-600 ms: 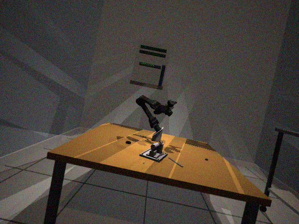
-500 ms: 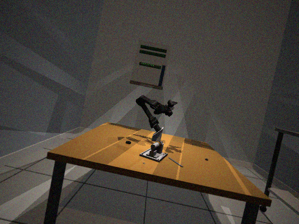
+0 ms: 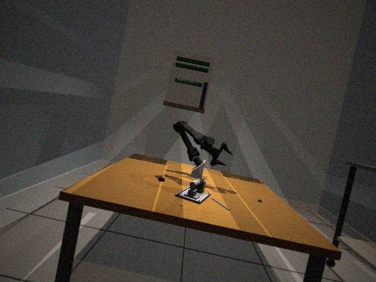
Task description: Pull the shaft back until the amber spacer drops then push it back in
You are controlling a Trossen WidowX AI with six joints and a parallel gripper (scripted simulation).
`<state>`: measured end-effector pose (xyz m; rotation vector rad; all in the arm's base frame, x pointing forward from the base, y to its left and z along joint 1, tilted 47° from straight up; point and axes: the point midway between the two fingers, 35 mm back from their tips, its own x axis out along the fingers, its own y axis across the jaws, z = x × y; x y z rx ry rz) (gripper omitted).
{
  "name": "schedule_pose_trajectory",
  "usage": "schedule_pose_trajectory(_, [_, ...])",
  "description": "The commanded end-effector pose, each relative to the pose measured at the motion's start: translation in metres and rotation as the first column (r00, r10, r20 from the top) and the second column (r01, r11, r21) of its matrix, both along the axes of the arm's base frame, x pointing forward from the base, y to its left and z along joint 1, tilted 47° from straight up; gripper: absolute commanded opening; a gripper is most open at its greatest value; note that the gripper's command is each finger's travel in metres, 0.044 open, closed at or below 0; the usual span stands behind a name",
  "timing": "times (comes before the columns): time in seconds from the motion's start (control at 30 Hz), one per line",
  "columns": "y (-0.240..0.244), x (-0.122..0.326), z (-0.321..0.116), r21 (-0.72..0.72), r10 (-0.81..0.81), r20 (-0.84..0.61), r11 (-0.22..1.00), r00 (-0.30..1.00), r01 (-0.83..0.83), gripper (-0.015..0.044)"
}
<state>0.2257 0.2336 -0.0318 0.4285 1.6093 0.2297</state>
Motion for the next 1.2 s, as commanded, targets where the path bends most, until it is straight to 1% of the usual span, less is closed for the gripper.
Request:
schedule_pose_trajectory(0.0, [-0.038,0.05,-0.031,-0.305,0.145,0.364,0.952,0.92,-0.03,0.044])
schedule_pose_trajectory(0.1, [-0.066,0.077,-0.035,-0.5,0.261,0.506,0.865,0.822,0.033,0.044])
schedule_pose_trajectory(0.17, [-0.086,0.091,-0.031,-0.622,0.345,0.562,0.776,0.752,0.108,0.044])
schedule_pose_trajectory(0.3, [-0.126,0.105,-0.011,-0.794,0.498,0.577,0.528,0.647,0.302,0.044])
schedule_pose_trajectory(0.37, [-0.143,0.104,0.001,-0.833,0.549,0.552,0.39,0.627,0.392,0.044])
schedule_pose_trajectory(0.4, [-0.146,0.104,0.003,-0.839,0.56,0.544,0.352,0.625,0.415,0.044])
schedule_pose_trajectory(0.43, [-0.146,0.104,0.004,-0.841,0.563,0.541,0.338,0.625,0.423,0.044])
schedule_pose_trajectory(1.17, [-0.147,0.102,0.004,-0.841,0.563,0.541,0.338,0.625,0.422,0.044])
